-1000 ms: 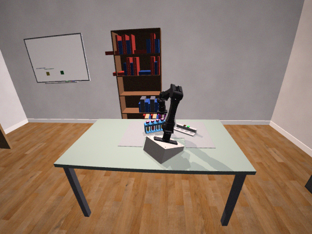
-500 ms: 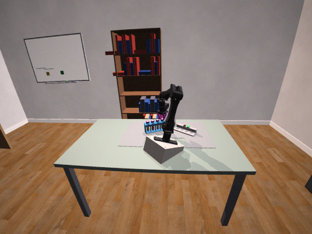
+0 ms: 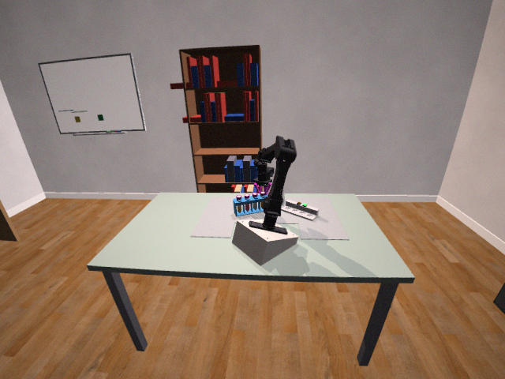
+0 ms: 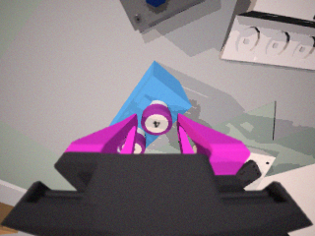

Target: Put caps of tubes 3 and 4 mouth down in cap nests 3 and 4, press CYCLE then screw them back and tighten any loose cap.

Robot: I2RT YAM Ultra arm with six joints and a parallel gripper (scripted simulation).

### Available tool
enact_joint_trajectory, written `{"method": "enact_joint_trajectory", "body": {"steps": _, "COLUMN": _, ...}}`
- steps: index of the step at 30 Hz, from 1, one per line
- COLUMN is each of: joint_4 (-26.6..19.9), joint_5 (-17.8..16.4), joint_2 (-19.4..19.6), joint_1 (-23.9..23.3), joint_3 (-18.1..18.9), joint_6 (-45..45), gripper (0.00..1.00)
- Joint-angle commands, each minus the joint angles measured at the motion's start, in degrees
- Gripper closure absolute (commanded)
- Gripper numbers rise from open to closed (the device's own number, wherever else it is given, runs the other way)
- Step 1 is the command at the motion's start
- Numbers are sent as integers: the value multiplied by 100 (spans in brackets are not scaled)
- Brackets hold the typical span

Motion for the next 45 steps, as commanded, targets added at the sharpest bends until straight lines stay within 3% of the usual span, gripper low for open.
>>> {"method": "enact_joint_trajectory", "body": {"steps": 1, "joint_4": -104, "joint_5": 5, "joint_2": -78, "joint_1": 48, "joint_3": 116, "joint_6": 51, "gripper": 51}}
{"method": "enact_joint_trajectory", "body": {"steps": 14, "joint_4": -1022, "joint_5": 39, "joint_2": -198, "joint_1": 299, "joint_3": 828, "joint_6": 314, "gripper": 51}}
{"method": "enact_joint_trajectory", "body": {"steps": 19, "joint_4": -1045, "joint_5": 39, "joint_2": -200, "joint_1": 306, "joint_3": 848, "joint_6": 320, "gripper": 51}}
{"method": "enact_joint_trajectory", "body": {"steps": 28, "joint_4": -1026, "joint_5": 149, "joint_2": 149, "joint_1": 1544, "joint_3": 737, "joint_6": -2120, "gripper": 51}}
{"method": "enact_joint_trajectory", "body": {"steps": 31, "joint_4": -1022, "joint_5": 162, "joint_2": 283, "joint_1": 1836, "joint_3": 762, "joint_6": -2824, "gripper": 51}}
{"method": "enact_joint_trajectory", "body": {"steps": 34, "joint_4": -1022, "joint_5": 162, "joint_2": 282, "joint_1": 1838, "joint_3": 762, "joint_6": -2835, "gripper": 51}}
{"method": "enact_joint_trajectory", "body": {"steps": 45, "joint_4": -1041, "joint_5": 160, "joint_2": 986, "joint_1": 2901, "joint_3": 1094, "joint_6": -5523, "gripper": 51}}
